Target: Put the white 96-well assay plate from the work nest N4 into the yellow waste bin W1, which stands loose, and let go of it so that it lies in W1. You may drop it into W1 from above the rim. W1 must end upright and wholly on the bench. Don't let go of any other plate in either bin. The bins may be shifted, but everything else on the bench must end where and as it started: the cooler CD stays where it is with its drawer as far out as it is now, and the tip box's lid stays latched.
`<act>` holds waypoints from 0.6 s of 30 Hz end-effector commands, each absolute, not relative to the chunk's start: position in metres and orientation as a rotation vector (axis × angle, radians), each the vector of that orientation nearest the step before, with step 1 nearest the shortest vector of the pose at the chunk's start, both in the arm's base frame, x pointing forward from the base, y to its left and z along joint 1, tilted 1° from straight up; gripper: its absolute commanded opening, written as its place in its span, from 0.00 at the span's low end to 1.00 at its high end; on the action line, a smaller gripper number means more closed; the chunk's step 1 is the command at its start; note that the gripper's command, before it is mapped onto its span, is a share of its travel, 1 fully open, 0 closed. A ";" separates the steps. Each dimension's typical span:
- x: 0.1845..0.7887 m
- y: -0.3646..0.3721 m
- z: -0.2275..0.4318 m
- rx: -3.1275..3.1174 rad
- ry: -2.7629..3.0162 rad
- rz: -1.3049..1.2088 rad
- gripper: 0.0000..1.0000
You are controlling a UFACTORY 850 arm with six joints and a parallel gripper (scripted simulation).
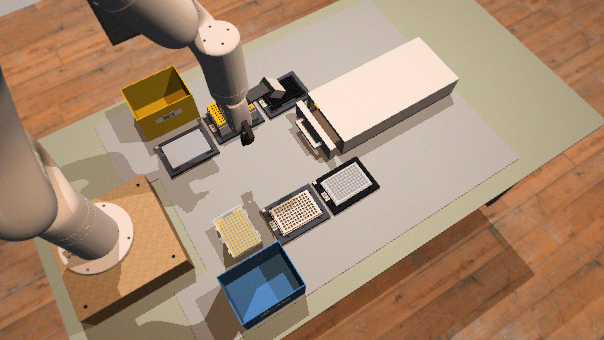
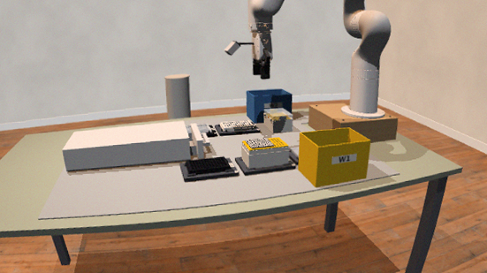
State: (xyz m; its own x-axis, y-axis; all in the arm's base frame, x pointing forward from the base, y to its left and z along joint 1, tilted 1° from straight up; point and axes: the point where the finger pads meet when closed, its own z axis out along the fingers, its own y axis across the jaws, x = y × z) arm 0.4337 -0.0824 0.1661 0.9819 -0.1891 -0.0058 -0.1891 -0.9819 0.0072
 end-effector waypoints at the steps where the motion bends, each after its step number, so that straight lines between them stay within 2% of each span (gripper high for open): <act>1: 0.435 -0.087 0.165 3.118 -0.324 -0.007 1.00; 18: 0.438 -0.154 0.132 3.118 -0.324 -0.007 1.00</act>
State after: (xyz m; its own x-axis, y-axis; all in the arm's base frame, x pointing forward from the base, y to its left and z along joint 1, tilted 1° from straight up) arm 0.4355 -0.1377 0.1395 0.9785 -0.2060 -0.0058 -0.2059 -0.9785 0.0090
